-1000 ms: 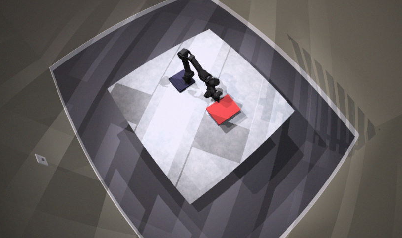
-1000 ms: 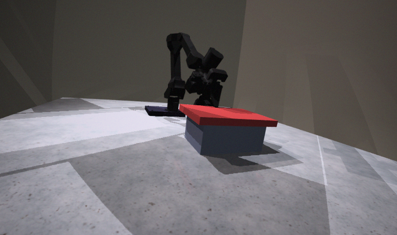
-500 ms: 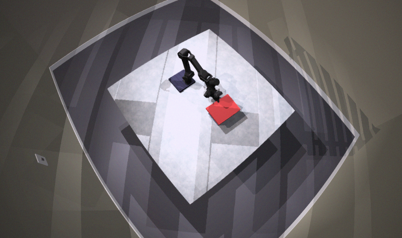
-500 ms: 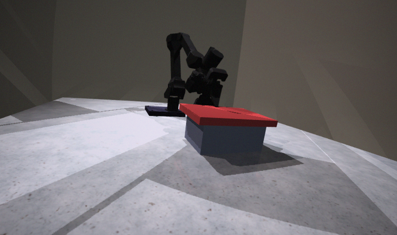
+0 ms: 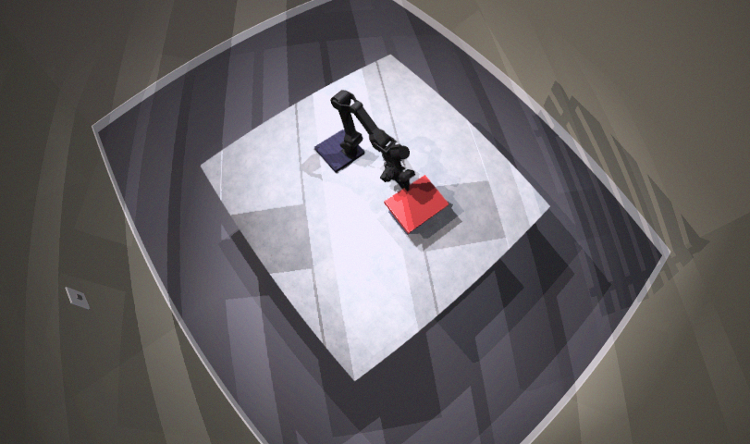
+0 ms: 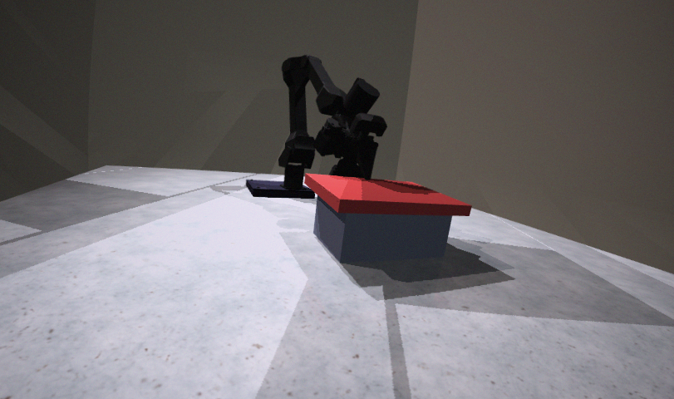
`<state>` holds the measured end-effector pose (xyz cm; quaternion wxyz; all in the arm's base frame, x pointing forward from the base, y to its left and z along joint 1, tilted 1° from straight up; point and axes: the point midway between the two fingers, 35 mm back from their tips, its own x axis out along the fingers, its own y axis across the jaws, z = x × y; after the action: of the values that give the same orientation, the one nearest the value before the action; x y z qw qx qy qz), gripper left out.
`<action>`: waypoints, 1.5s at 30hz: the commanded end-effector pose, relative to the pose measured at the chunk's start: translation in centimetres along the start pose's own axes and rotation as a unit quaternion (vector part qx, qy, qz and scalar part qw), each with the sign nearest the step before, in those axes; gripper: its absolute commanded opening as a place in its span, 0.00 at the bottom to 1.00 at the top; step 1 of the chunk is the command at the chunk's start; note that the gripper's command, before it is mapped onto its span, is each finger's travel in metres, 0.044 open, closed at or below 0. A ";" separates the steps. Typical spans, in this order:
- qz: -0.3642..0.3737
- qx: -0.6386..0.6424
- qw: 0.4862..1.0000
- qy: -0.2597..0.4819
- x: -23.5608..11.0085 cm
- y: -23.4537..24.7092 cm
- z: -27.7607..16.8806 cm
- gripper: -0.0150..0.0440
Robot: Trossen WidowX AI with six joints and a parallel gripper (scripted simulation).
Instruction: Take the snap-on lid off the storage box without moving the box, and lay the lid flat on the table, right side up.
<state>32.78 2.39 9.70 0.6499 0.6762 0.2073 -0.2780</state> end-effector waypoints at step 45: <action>0.002 0.000 1.000 0.000 -0.4 0.6 0.0 0.25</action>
<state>32.83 2.38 10.36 0.6501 0.6770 0.2061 -0.2768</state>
